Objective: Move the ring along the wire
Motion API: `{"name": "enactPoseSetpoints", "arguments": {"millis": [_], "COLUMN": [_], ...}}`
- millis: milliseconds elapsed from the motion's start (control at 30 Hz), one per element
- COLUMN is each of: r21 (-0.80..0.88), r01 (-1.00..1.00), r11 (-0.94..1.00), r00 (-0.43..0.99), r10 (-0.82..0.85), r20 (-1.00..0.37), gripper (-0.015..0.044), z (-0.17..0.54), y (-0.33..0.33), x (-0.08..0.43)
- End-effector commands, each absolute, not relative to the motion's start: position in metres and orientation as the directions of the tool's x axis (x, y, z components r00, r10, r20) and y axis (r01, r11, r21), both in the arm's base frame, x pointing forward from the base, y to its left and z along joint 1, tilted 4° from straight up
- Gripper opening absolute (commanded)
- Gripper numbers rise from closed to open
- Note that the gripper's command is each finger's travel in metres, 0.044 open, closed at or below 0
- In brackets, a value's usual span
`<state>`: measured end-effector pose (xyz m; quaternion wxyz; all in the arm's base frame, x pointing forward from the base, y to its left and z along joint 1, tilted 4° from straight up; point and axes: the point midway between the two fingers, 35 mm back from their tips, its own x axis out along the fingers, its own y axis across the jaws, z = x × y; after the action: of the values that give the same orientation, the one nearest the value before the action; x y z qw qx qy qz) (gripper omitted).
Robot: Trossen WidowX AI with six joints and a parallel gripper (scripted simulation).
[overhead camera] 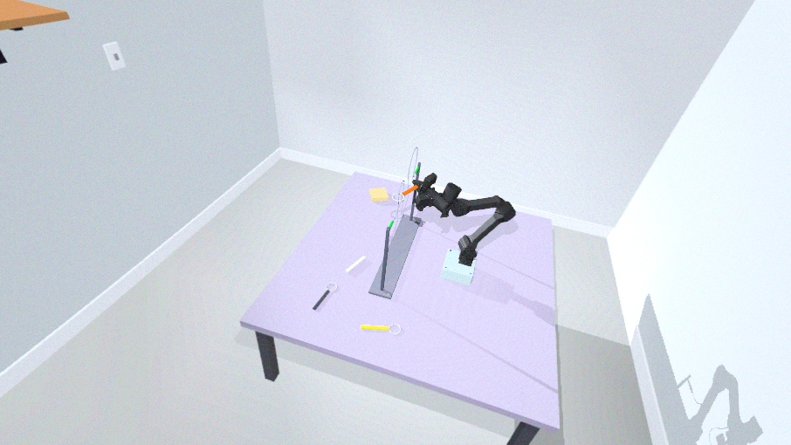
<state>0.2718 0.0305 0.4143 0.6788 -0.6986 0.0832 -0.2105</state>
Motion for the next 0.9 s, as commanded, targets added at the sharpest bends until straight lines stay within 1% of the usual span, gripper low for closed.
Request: {"name": "enactPoseSetpoints", "arguments": {"millis": [0,233,467,667,867], "r21": [-0.971,-0.937,-0.908,-0.902,-0.916], "r01": [0.177,0.186,0.191,0.192,0.19], "r11": [-0.163,-0.296,-0.374,-0.387,-0.353], "r00": [0.893,0.887,0.883,0.882,0.883], "r10": [-0.387,-0.36,-0.339,-0.336,-0.347], "r20": [0.228,0.29,0.325,0.332,0.317], "gripper": [-0.015,-0.015,-0.015,-0.015,-0.015], "z": [0.42,0.427,0.429,0.425,0.416], "y": [0.031,0.032,0.031,0.029,0.025], "x": [0.271,0.271,0.271,0.271,0.272]}}
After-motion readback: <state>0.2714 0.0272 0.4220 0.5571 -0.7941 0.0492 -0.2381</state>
